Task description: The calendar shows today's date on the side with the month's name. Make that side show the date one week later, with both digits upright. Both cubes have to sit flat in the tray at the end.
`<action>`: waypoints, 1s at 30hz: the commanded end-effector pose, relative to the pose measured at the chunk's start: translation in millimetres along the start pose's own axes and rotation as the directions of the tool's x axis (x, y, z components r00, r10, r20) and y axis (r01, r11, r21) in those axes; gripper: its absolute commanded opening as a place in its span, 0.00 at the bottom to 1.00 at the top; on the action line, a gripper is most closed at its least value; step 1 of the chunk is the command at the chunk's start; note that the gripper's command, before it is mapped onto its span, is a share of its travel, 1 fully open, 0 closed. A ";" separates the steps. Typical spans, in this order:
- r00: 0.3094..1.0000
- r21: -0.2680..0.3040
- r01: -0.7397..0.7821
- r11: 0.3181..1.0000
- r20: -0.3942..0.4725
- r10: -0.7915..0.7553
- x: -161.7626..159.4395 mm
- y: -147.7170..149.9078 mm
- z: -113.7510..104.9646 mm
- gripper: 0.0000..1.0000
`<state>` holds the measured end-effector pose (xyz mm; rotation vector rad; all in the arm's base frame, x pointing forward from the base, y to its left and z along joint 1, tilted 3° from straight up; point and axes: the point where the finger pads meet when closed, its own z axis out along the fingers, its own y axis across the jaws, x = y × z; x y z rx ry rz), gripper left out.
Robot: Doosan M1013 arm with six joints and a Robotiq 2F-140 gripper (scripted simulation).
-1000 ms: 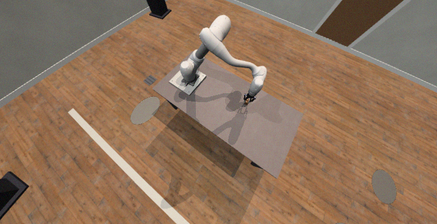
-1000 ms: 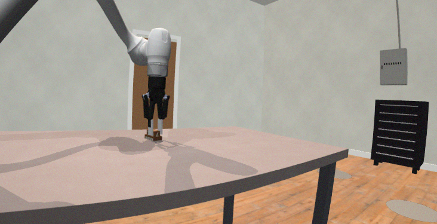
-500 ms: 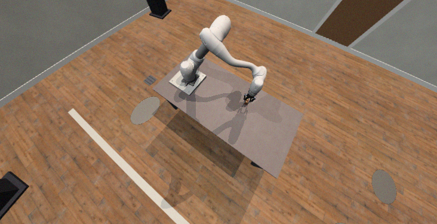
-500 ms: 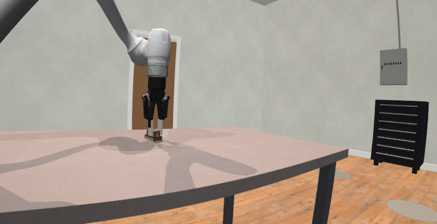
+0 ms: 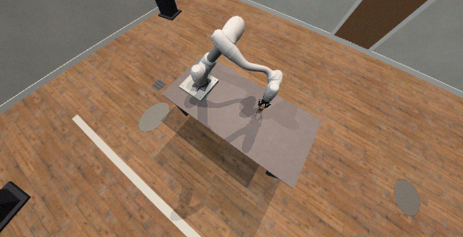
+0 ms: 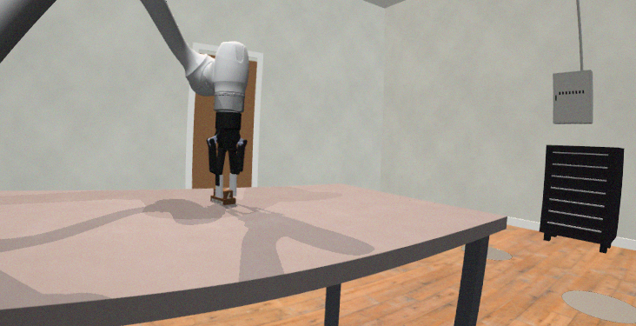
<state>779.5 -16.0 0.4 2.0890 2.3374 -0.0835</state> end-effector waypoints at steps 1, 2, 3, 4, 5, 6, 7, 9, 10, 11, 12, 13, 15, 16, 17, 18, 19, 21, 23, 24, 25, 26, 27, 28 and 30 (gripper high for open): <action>1.000 0.000 0.000 1.000 0.000 0.000 0.0 0.0 -0.2 0.35; 1.000 0.000 0.000 1.000 0.000 0.000 0.0 0.0 -0.2 0.35; 1.000 0.000 0.000 1.000 0.000 0.000 0.0 0.0 -0.2 0.35; 1.000 0.000 0.000 1.000 0.000 0.000 0.0 0.0 -0.2 0.35; 1.000 0.000 0.000 1.000 0.000 0.000 0.0 0.0 -0.2 0.35; 1.000 0.000 0.000 1.000 0.000 0.000 0.0 0.0 -0.2 0.35; 1.000 0.000 0.000 1.000 0.000 0.000 0.0 0.0 -0.2 0.35; 1.000 0.000 0.000 1.000 0.000 0.000 0.0 0.0 -0.2 0.35; 1.000 0.000 0.000 1.000 0.000 0.000 0.0 0.0 -0.2 0.24; 1.000 0.000 0.000 1.000 0.000 0.000 0.0 0.0 -0.2 0.24; 1.000 0.000 0.000 1.000 0.000 0.000 0.0 0.0 -0.2 0.24; 1.000 0.000 0.000 1.000 0.000 0.000 0.0 0.0 -0.2 0.24; 1.000 0.000 0.000 1.000 0.000 0.000 0.0 0.0 -0.2 0.24; 1.000 0.000 0.000 1.000 0.000 0.000 0.0 0.0 -0.2 0.24; 1.000 0.000 0.000 1.000 0.000 0.000 0.0 0.0 -0.2 0.24; 1.000 0.000 0.000 1.000 0.000 0.000 0.0 0.0 -0.2 0.24; 1.000 0.000 0.000 1.000 0.000 0.000 0.0 0.0 -0.2 0.24; 1.000 0.000 0.000 1.000 0.000 0.000 0.0 0.0 -0.2 0.24; 1.000 0.000 0.000 1.000 0.000 0.000 0.0 0.0 -0.2 0.24; 1.000 0.000 0.000 1.000 0.000 0.000 0.0 0.0 -0.2 0.24; 1.000 0.000 0.000 1.000 0.000 0.000 0.0 0.0 -0.2 0.24; 1.000 0.000 0.000 1.000 0.000 0.000 0.0 0.0 -0.2 0.24; 1.000 0.000 0.000 1.000 0.000 0.000 0.0 0.0 -0.2 0.24; 1.000 0.000 0.000 1.000 0.000 0.000 0.0 0.0 -0.2 0.24; 1.000 0.000 0.000 1.000 0.000 0.000 0.0 0.0 -0.2 0.24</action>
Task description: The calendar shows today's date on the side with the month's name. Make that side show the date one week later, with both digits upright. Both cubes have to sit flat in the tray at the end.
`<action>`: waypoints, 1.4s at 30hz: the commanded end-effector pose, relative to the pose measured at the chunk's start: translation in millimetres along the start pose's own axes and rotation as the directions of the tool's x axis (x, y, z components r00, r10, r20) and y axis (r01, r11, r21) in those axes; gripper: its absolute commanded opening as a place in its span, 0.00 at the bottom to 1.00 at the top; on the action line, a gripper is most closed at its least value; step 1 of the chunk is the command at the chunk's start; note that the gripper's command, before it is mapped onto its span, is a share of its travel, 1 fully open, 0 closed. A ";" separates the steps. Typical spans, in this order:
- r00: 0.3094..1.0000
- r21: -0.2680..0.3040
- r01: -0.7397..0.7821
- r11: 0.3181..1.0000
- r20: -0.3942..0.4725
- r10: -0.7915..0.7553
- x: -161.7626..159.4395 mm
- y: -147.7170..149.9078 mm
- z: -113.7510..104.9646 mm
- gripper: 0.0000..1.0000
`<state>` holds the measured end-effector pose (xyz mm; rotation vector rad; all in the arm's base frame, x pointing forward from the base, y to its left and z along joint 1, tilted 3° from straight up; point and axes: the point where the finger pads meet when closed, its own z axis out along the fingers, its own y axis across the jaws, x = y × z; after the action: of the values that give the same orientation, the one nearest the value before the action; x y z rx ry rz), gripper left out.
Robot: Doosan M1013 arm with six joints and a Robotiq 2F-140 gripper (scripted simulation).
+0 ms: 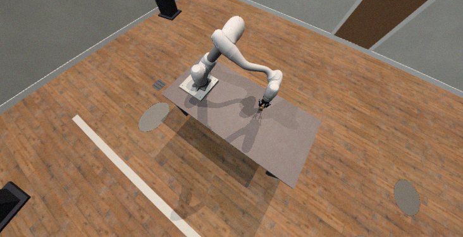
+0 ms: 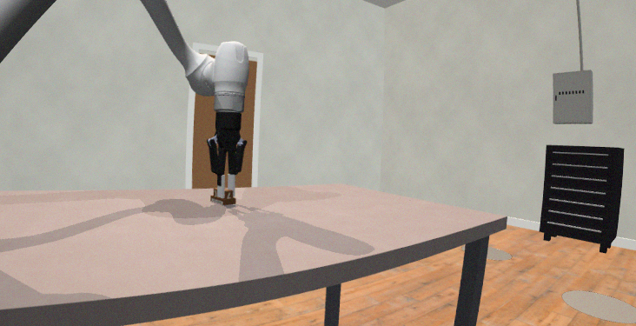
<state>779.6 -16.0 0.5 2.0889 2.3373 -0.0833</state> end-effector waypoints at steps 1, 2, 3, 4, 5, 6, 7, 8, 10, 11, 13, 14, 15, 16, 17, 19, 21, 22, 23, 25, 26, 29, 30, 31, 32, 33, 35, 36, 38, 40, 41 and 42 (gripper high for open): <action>1.000 0.000 0.000 1.000 0.000 0.000 0.0 -0.1 -0.1 0.24; 1.000 0.000 0.000 1.000 0.000 0.000 0.0 -0.1 -0.1 0.24; 1.000 0.000 0.000 1.000 0.000 0.000 0.0 -0.1 -0.1 0.24; 1.000 0.000 0.000 1.000 0.000 0.000 0.0 -0.1 -0.1 0.24; 1.000 0.000 0.000 1.000 0.000 0.000 0.0 -0.1 -0.1 0.24; 1.000 0.000 0.000 1.000 0.000 0.000 0.0 -0.1 -0.1 0.24; 1.000 0.000 0.000 1.000 0.000 0.000 0.0 -0.1 -0.1 0.24; 1.000 0.000 0.000 1.000 0.000 0.000 0.0 -0.1 -0.1 0.24; 1.000 0.000 0.000 1.000 0.000 0.000 0.0 -0.1 -0.1 0.24; 1.000 0.000 0.000 1.000 0.000 0.000 0.0 -0.1 -0.1 0.24; 1.000 0.000 0.000 1.000 0.000 0.000 0.0 -0.1 -0.1 0.24; 1.000 0.000 0.000 1.000 0.000 0.000 0.0 -0.1 -0.1 0.24; 1.000 0.000 0.000 1.000 0.000 0.000 0.0 -0.1 -0.5 0.24; 1.000 0.000 0.000 1.000 0.000 0.000 0.0 -0.1 -1.5 0.24; 1.000 0.000 0.000 1.000 0.000 0.000 0.0 -0.1 -3.3 0.24; 1.000 0.000 0.000 1.000 0.000 0.000 0.0 -0.1 -9.7 0.24; 1.000 0.000 0.000 1.000 0.000 0.000 0.0 -0.1 -14.3 0.24; 1.000 0.000 0.000 1.000 0.000 0.000 0.0 -0.1 -14.3 0.24; 1.000 0.000 0.000 1.000 0.000 0.000 0.0 -0.1 -19.8 0.24; 1.000 0.000 0.000 1.000 0.000 0.000 0.0 -0.1 -33.3 0.24; 1.000 0.000 0.000 1.000 0.000 0.000 0.0 -0.1 -40.9 0.24; 1.000 0.000 0.000 1.000 0.000 0.000 0.0 -0.1 -64.7 0.24; 1.000 0.000 0.000 1.000 0.000 0.000 0.0 -0.1 -72.0 0.24; 1.000 0.000 0.000 1.000 0.000 0.000 0.0 -0.1 -78.7 0.24; 1.000 0.000 0.000 1.000 0.000 0.000 0.0 -0.1 -84.6 0.24; 1.000 0.000 0.000 1.000 0.000 0.000 0.0 -0.1 -89.5 0.24; 1.000 0.000 0.000 1.000 0.000 0.000 0.0 -0.1 -96.5 0.24; 1.000 0.000 0.000 1.000 0.000 0.000 0.0 -0.1 -98.4 0.24; 1.000 0.000 0.000 1.000 0.000 0.000 0.0 -0.1 -99.5 0.24; 1.000 0.000 0.000 1.000 0.000 0.000 0.0 -0.1 -100.0 0.24; 1.000 0.000 0.000 1.000 0.000 0.000 0.0 -0.1 -100.0 0.24; 1.000 0.000 0.000 1.000 0.000 0.000 0.0 -0.1 -100.0 0.24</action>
<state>782.6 -11.7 100.2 2.0890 2.3374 -0.0834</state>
